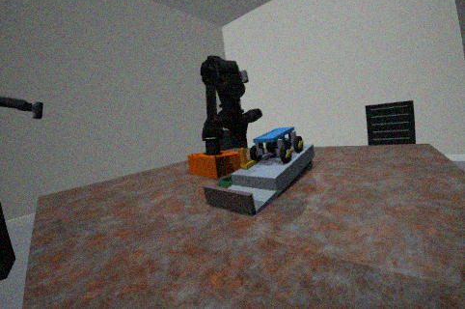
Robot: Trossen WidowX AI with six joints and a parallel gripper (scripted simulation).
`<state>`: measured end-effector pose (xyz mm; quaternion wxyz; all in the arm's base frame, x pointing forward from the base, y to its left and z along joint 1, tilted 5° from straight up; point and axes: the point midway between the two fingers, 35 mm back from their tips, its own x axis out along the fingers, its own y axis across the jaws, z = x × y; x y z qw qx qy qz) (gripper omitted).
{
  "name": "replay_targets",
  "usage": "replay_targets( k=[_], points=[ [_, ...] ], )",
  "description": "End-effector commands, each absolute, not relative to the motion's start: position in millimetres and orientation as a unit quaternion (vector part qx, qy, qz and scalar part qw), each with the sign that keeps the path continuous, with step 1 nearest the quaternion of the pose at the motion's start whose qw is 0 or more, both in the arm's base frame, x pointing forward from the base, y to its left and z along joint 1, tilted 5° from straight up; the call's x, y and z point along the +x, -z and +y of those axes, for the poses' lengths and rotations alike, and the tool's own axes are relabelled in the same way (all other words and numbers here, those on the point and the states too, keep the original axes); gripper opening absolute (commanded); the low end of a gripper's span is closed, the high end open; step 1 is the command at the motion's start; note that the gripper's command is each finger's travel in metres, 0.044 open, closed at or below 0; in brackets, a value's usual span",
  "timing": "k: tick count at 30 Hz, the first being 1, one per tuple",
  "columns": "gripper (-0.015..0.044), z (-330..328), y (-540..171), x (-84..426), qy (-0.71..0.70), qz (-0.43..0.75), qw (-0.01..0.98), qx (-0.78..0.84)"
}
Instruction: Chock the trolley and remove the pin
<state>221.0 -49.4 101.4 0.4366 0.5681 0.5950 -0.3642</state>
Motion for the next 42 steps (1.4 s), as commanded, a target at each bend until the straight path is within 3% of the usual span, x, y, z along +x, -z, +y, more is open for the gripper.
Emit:
replay_targets(
  k=[1,12,42],
  points=[
    [0.0,-64,-98,223,0.364,0.595,0.438,0.567],
    [0.0,-80,-95,224,0.387,0.578,0.424,0.58],
    [0.0,-74,-95,222,0.621,0.295,0.194,0.699]
  ],
)
